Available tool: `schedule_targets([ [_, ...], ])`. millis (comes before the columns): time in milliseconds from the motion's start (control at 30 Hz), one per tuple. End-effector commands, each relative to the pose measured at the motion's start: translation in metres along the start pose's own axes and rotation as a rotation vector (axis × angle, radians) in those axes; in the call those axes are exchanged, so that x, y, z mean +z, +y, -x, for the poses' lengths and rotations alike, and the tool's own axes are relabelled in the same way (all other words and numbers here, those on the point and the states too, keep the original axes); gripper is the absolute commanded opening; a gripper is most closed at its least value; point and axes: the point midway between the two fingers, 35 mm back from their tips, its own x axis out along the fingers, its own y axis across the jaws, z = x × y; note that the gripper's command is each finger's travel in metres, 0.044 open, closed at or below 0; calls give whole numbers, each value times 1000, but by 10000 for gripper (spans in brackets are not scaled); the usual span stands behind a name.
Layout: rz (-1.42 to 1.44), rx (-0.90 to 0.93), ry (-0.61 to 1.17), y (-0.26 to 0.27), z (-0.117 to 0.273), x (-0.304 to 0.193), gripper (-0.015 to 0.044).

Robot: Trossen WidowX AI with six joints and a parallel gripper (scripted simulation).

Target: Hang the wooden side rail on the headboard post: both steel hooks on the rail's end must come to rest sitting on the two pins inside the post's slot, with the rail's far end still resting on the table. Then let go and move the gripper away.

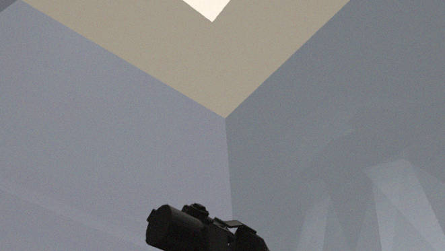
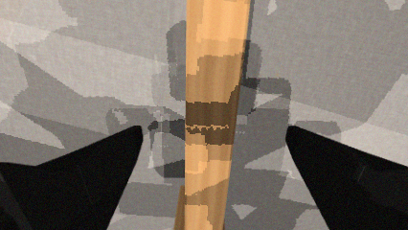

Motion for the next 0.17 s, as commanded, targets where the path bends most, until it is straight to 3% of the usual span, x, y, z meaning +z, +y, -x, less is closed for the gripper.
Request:
schedule_targets([
  [0,3,-1,0,0,0,0,440],
  [133,3,-1,0,0,0,0,440],
])
